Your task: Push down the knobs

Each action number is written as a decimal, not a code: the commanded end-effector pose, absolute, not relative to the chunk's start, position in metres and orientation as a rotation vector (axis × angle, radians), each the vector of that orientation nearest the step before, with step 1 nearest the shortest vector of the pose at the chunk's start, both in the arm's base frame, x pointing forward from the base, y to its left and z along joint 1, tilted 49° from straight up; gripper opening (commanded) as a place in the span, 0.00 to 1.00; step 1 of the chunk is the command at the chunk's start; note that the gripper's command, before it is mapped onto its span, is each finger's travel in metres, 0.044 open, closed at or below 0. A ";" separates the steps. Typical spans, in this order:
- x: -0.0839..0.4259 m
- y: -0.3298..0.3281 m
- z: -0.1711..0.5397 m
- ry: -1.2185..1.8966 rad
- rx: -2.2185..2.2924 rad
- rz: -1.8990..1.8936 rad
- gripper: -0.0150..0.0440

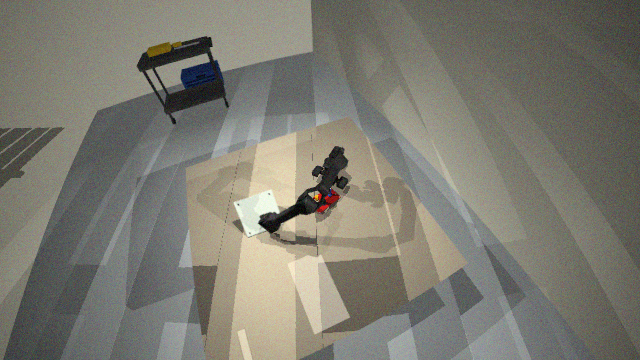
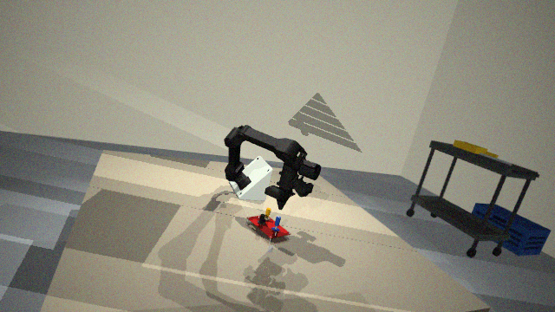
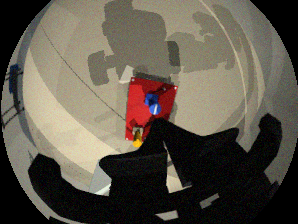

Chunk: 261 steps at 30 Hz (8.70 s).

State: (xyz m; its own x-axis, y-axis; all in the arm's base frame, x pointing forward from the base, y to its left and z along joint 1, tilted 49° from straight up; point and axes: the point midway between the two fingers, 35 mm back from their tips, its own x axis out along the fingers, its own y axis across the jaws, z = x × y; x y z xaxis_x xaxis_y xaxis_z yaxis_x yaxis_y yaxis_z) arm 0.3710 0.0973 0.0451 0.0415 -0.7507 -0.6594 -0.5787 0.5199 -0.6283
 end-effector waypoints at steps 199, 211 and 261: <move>0.377 0.052 0.006 1.646 -1.184 -0.160 0.25; 0.377 0.051 0.005 1.646 -1.184 -0.160 0.25; 0.377 0.047 0.001 1.646 -1.184 -0.160 0.25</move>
